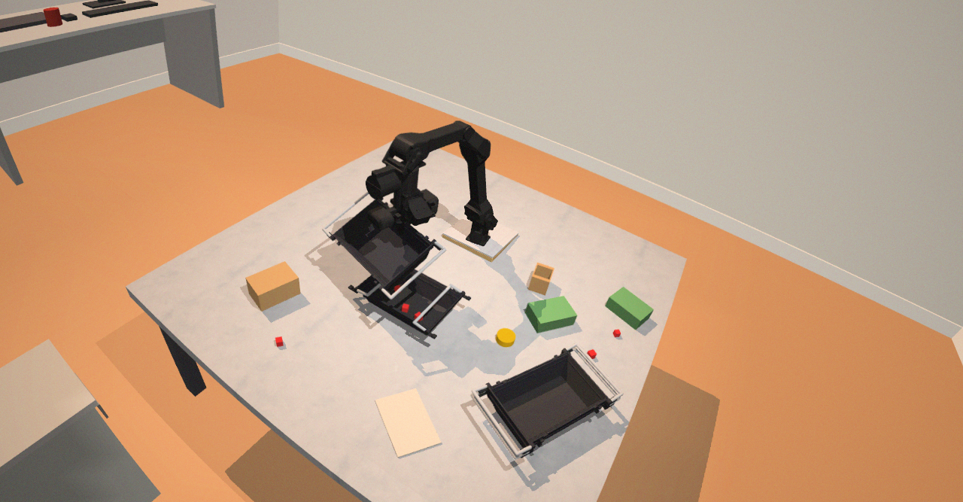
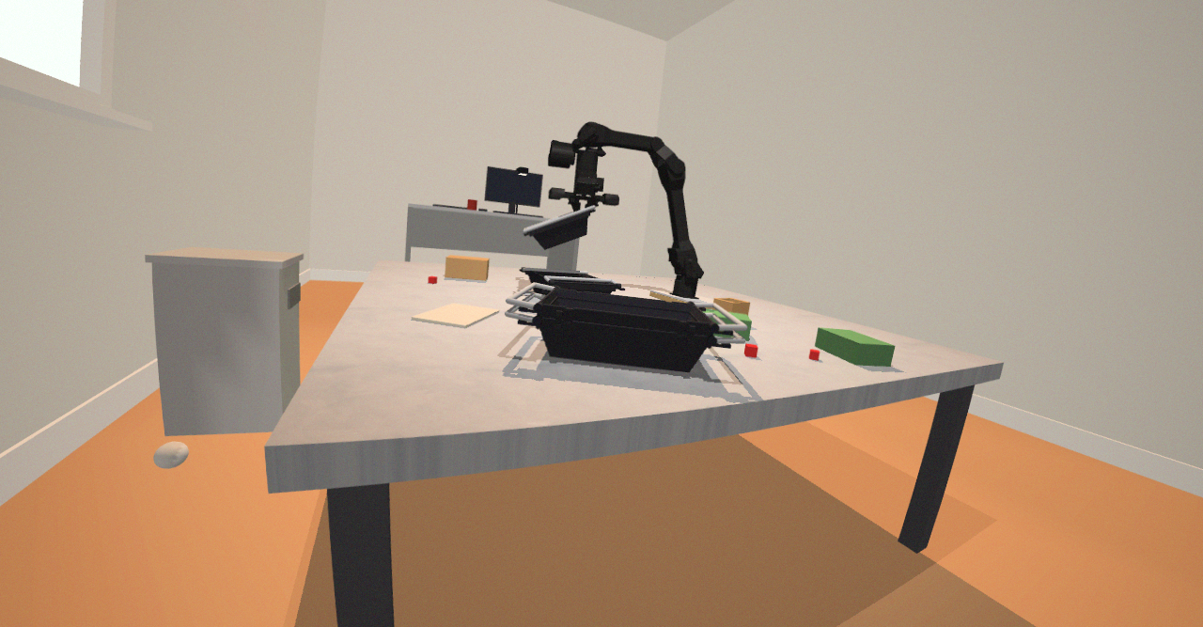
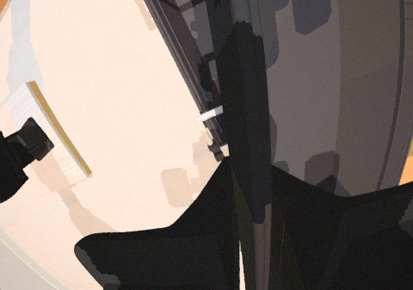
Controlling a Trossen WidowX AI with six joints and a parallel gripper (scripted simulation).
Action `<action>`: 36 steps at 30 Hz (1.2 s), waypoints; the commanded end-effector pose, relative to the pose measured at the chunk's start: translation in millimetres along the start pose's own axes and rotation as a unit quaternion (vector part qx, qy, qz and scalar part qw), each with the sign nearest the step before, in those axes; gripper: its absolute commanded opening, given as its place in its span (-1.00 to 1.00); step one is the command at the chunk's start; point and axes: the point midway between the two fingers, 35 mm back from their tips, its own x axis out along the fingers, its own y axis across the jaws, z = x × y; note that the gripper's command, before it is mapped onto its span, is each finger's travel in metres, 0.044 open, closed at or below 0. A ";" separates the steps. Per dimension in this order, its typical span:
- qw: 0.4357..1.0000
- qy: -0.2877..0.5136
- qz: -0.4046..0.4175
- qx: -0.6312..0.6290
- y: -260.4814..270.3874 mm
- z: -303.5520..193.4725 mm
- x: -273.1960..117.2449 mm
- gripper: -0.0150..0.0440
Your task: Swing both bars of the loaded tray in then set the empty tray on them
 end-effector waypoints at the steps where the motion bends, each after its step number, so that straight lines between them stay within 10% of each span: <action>1: 1.000 -0.002 -0.009 -0.027 -0.2 13.3 -5.1 -0.49; 36: 0.990 -0.003 -0.007 -0.138 8.9 72.4 -4.0 -0.49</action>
